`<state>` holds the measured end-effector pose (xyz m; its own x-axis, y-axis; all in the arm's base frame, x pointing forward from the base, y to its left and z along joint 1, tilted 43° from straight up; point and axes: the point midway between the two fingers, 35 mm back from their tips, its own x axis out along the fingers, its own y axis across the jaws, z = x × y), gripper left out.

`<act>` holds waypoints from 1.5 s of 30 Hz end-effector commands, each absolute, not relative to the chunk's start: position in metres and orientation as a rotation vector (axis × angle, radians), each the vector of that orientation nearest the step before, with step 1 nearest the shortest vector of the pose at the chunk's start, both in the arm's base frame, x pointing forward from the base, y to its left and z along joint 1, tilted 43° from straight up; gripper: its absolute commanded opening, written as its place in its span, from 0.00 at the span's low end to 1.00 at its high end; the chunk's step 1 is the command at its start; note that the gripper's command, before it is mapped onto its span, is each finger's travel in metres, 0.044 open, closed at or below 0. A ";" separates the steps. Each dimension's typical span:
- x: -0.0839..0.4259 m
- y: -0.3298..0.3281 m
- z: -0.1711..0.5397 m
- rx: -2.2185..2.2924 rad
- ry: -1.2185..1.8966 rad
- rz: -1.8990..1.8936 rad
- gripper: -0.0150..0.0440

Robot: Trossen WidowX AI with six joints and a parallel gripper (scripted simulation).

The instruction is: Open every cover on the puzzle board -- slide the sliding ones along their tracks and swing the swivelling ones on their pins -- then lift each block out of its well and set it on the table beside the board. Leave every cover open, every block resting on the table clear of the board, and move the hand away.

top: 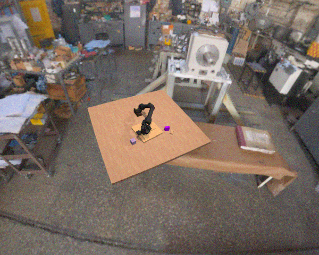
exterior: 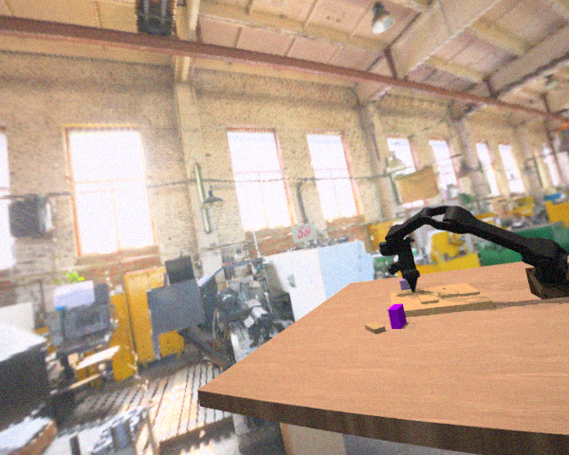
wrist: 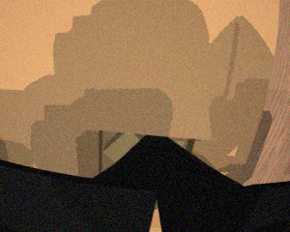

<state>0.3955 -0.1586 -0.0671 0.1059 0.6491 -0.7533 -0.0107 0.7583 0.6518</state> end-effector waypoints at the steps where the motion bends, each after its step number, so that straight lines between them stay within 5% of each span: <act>1: 0.401 -0.158 -0.067 0.578 1.391 0.528 0.25; 15: 0.414 -0.156 -0.066 0.578 1.390 0.529 0.25; 45: 0.272 -0.152 -0.007 -0.377 0.869 1.201 0.25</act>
<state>0.2894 -0.1561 -0.0139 0.0996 0.6547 -0.7493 -0.8556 0.4407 0.2713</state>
